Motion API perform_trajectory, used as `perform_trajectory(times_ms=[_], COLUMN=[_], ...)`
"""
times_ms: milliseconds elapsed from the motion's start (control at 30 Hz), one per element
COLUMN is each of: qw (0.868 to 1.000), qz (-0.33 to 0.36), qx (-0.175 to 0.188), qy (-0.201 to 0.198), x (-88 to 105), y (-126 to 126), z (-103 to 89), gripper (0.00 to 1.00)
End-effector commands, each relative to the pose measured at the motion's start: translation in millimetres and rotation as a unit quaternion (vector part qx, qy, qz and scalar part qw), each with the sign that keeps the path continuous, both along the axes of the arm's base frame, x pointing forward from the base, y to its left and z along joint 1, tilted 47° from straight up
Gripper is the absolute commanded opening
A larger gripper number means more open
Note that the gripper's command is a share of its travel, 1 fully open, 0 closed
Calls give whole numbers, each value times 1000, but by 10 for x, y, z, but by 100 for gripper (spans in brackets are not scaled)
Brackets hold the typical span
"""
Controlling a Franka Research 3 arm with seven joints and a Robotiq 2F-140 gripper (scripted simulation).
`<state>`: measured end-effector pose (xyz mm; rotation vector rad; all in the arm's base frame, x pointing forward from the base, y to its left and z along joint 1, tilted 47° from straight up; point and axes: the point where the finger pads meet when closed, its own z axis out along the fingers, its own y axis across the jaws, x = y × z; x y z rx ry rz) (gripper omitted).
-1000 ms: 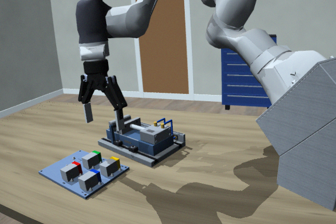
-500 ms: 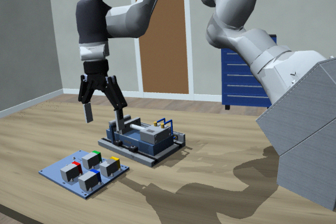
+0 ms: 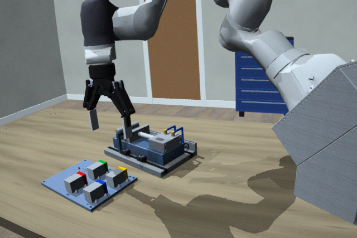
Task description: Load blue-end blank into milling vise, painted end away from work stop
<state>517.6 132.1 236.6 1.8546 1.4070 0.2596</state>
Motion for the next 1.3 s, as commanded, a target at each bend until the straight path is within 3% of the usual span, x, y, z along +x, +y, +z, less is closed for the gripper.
perform_trajectory(times_ms=[0, 567, 733, 1133, 1267], qw=[1000, 1000, 1000, 1000, 1000], qz=[0, 0, 3, 3, 3], qx=[0, 0, 0, 0, 1], qy=[0, 0, 0, 0, -1], x=[0, 0, -150, -150, -265], y=[1, 1, 395, 395, 728], z=[1, 1, 269, 269, 481], gripper=[100, 100, 100, 100, 100])
